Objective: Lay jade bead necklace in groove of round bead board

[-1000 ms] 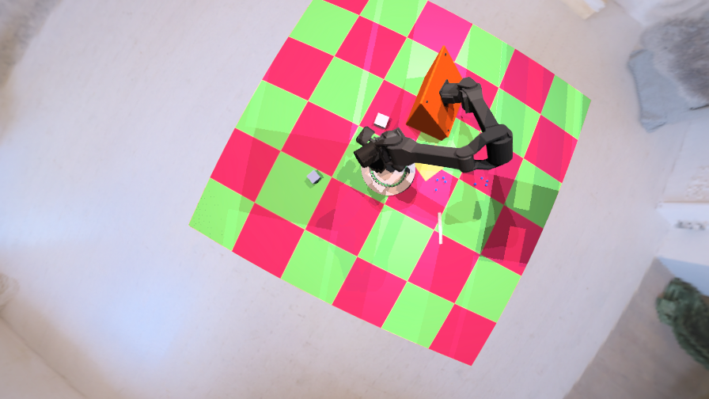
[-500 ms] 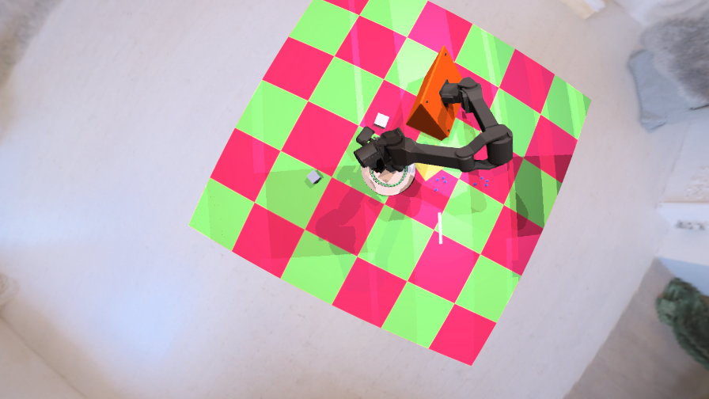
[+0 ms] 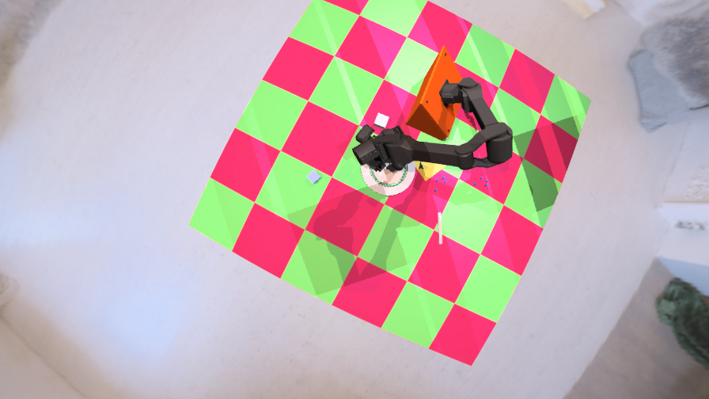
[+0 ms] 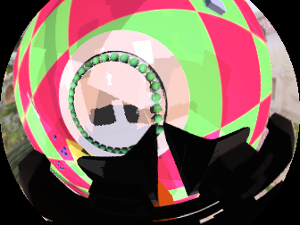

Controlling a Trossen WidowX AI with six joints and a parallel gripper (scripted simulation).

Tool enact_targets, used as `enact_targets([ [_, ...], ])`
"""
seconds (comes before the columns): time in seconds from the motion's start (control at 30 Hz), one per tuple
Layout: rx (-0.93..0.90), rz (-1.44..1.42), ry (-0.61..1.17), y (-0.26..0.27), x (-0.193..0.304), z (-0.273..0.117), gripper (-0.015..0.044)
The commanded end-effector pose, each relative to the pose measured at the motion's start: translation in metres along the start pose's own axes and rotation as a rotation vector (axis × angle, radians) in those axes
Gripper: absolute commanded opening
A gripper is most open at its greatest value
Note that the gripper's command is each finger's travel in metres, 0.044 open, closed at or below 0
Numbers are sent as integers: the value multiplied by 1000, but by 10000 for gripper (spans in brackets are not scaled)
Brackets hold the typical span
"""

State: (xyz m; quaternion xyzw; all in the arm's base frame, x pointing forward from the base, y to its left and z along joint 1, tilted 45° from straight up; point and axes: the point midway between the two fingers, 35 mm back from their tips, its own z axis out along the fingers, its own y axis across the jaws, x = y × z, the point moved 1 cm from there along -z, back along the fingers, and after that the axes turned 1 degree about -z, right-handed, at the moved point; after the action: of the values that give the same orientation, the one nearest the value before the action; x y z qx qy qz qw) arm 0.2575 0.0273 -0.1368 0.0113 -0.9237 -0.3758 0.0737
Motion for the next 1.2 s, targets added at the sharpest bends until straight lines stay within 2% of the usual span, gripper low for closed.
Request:
enact_targets([
  [0.0,4,-4,2,-2,-1,4,0],
  [0.17,4,-4,2,-2,-1,8,0],
  [0.73,2,-4,1,-1,0,3,440],
  [1.17,4,-4,2,-1,0,-1,440],
])
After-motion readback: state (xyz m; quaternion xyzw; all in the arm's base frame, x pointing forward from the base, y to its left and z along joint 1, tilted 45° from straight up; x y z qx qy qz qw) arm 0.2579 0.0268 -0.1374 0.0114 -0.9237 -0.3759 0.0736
